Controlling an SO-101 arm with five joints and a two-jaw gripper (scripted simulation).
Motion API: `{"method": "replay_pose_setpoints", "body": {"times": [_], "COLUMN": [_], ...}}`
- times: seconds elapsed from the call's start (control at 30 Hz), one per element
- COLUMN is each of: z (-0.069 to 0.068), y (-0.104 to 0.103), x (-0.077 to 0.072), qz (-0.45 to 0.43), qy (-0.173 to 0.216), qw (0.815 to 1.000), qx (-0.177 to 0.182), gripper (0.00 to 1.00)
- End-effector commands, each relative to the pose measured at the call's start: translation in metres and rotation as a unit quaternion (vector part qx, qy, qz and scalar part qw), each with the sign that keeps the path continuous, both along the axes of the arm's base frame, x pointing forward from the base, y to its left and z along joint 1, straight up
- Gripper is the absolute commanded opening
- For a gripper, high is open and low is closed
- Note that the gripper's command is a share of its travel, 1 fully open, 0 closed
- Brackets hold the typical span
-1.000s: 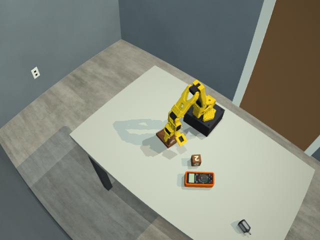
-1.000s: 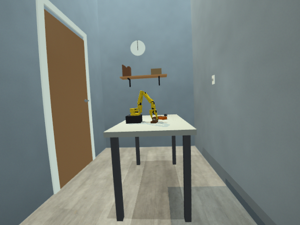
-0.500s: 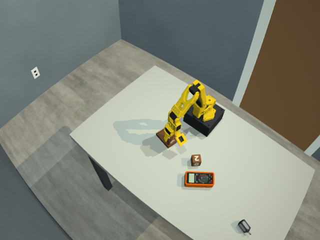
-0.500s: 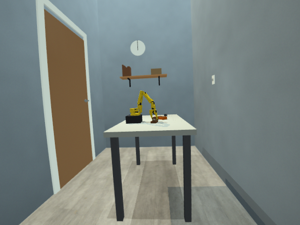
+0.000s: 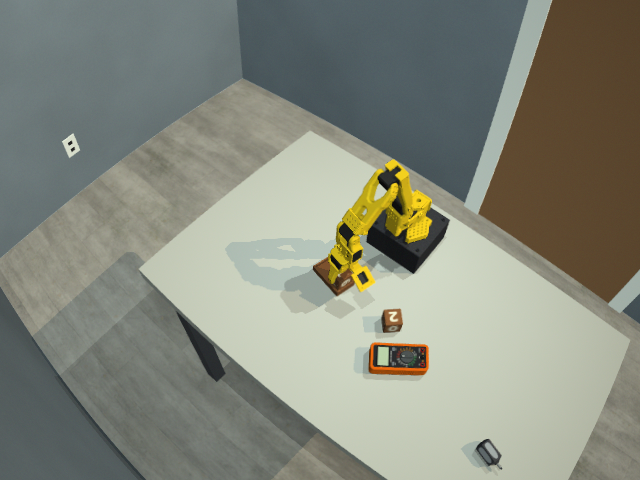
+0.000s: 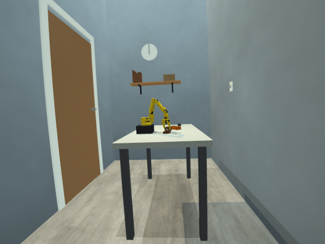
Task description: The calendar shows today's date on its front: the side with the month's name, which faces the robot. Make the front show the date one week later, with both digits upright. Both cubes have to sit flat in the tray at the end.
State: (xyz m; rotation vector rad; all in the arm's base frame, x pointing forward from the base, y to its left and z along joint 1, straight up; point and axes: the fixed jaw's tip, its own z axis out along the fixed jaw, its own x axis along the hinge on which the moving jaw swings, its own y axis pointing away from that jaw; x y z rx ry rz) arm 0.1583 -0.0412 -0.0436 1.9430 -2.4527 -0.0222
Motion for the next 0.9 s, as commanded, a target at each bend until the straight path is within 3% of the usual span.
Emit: {"method": "replay_pose_setpoints", "body": {"times": [0.0, 0.87], "z": [0.0010, 0.0059], "y": [-0.0013, -0.0023], "x": [0.0001, 0.0039], "qz": [-0.008, -0.008], "qy": [0.001, 0.001], "qw": [1.000, 1.000], "qx": [0.001, 0.001], "gripper": [0.00, 0.00]}}
